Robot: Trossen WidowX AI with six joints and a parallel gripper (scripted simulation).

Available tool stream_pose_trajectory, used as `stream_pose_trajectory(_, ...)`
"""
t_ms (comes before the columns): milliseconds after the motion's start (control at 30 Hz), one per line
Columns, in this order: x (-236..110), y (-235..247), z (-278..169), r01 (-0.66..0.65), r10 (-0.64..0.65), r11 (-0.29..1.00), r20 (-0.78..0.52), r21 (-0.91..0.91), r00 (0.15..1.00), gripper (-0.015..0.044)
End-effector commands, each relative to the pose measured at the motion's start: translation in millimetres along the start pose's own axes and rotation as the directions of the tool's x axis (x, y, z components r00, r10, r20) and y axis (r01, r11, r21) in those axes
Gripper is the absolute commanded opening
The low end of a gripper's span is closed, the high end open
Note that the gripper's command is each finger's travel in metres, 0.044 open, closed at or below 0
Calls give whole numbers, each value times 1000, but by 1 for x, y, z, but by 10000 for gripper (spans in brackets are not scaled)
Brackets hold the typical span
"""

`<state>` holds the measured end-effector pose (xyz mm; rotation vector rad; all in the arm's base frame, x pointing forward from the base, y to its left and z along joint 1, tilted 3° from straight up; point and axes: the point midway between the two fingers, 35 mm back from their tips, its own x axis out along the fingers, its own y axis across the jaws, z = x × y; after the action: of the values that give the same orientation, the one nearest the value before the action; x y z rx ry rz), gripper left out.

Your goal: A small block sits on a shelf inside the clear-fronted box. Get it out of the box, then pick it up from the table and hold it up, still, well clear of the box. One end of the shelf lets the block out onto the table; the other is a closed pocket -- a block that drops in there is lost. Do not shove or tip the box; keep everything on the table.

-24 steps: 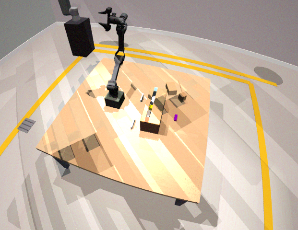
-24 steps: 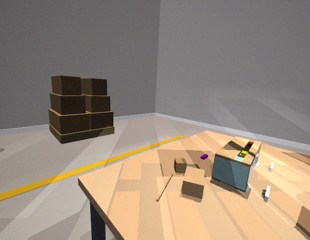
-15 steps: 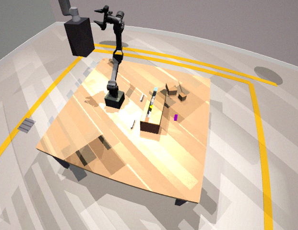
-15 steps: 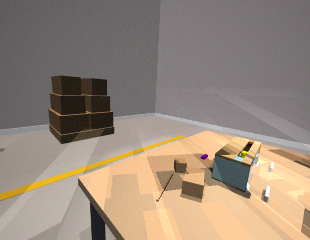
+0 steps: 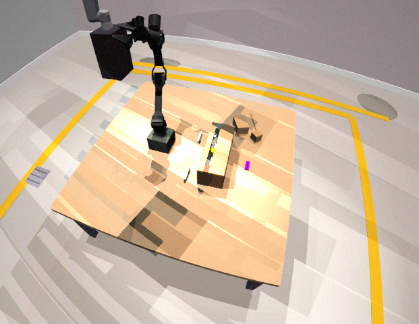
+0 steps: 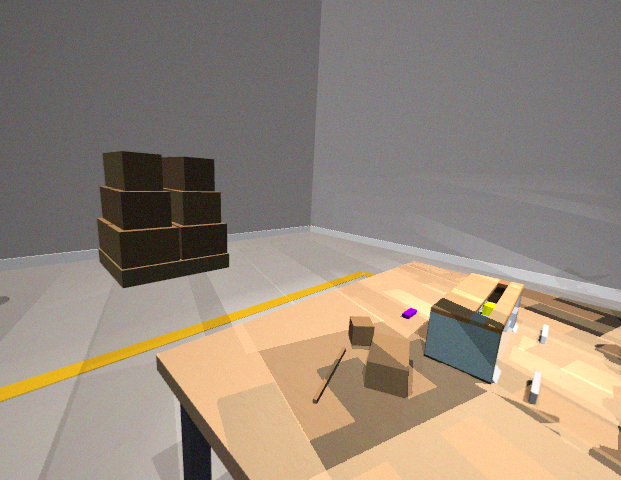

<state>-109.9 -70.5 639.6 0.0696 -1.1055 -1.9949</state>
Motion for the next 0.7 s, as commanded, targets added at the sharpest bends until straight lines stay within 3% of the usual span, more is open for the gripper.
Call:
stream_pose_trajectory(0,13,30,-59,-108,97,992,-150,-70,984,400)
stream_pose_trajectory(333,2,83,-207,-359,243,925,-533,-122,810,400)
stream_pose_trajectory(667,-69,100,-355,-534,216,843,-865,-69,452,400)
